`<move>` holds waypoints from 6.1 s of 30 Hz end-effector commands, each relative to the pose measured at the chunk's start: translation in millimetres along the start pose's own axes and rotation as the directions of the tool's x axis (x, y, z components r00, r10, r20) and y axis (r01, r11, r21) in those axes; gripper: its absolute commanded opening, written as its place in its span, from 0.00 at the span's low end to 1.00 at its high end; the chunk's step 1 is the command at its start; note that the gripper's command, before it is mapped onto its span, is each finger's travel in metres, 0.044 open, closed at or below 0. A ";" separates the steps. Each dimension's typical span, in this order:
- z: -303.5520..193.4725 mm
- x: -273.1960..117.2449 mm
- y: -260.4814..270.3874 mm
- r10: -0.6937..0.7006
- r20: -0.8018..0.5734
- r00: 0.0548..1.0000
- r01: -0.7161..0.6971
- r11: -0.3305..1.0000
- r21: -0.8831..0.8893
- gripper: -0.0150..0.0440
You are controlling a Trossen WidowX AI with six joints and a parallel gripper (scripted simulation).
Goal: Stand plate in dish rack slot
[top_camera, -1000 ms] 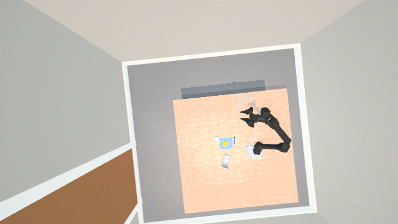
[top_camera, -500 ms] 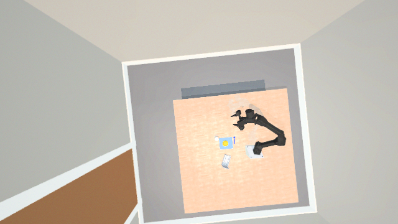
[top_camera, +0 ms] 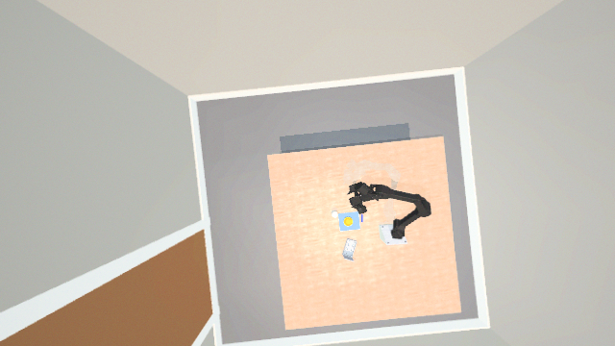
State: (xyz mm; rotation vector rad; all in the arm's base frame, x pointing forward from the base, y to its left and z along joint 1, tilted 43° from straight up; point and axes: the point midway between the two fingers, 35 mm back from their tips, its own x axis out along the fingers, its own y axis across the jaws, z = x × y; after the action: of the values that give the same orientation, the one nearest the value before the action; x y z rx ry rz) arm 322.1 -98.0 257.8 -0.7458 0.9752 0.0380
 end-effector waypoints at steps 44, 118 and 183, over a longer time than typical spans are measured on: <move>-20.9 130.4 160.2 -0.137 -0.558 0.818 0.237 0.965 0.110 0.93; 46.9 60.6 175.4 -0.129 -0.551 0.824 0.222 0.970 0.104 0.25; -0.8 88.5 307.1 0.338 -0.613 0.714 -0.182 0.935 0.304 0.25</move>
State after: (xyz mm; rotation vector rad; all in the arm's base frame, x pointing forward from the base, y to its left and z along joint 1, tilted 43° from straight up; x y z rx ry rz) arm 266.3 110.1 24.8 -0.4016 1.7131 -0.1910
